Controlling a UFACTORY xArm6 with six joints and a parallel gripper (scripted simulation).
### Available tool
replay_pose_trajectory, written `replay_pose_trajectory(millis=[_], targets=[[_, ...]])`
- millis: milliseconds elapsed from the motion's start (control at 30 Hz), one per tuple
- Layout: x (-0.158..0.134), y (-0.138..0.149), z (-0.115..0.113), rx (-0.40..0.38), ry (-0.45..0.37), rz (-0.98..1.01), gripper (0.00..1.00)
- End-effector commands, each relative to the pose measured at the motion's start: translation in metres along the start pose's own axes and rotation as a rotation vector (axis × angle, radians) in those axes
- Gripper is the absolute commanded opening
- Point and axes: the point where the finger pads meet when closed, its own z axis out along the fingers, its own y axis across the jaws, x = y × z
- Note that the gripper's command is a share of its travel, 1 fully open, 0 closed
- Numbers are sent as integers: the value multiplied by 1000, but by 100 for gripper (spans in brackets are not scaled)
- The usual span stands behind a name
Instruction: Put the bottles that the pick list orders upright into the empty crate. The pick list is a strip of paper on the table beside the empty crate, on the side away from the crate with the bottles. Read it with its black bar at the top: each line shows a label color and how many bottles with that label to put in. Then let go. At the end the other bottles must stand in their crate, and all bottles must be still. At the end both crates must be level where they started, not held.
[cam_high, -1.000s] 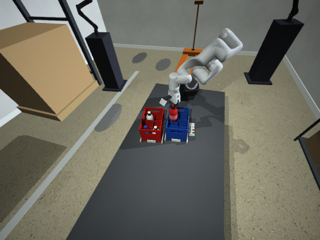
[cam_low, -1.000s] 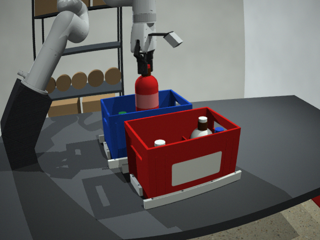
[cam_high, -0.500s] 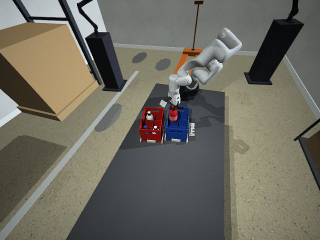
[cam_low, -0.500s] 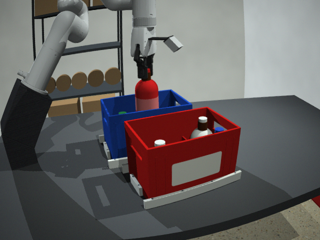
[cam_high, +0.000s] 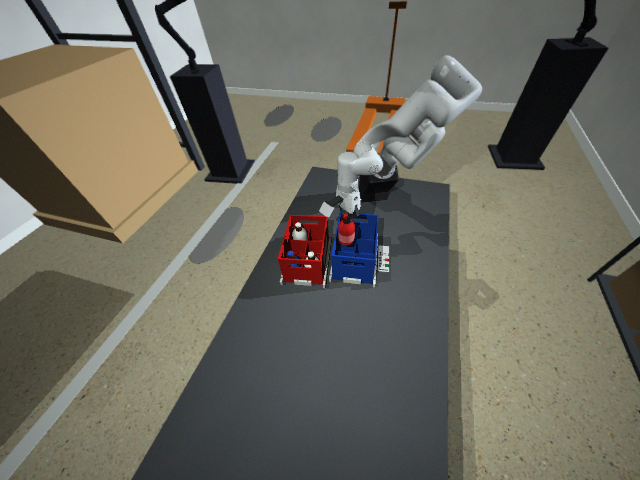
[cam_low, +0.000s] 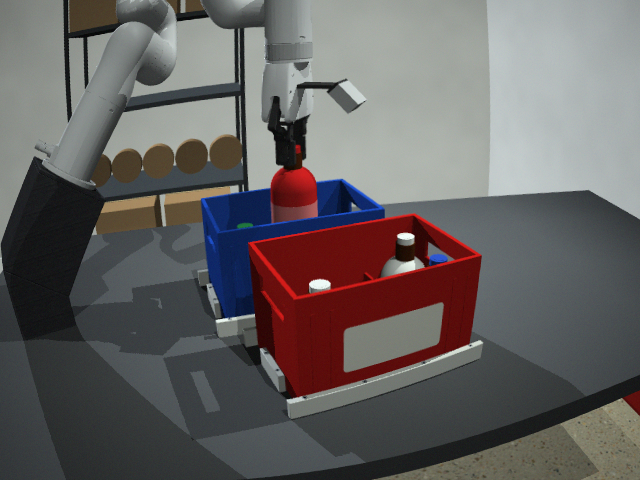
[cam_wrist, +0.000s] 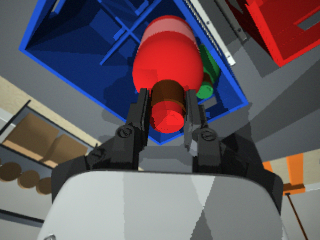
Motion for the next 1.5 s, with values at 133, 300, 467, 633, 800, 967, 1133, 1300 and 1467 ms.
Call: replay_pose_trajectory(millis=[133, 300, 467, 633, 800, 967, 1133, 1300, 1467], targets=[[1, 0, 5, 0, 4, -1, 0], [1, 0, 10, 0, 4, -1, 0], [1, 0, 15, 0, 4, -1, 0], [1, 0, 18, 0, 4, -1, 0], [1, 0, 23, 0, 4, -1, 0], [1, 0, 28, 0, 4, -1, 0], [1, 0, 31, 0, 3, -1, 0], [1, 0, 36, 0, 3, -1, 0], [1, 0, 41, 0, 3, -1, 0]])
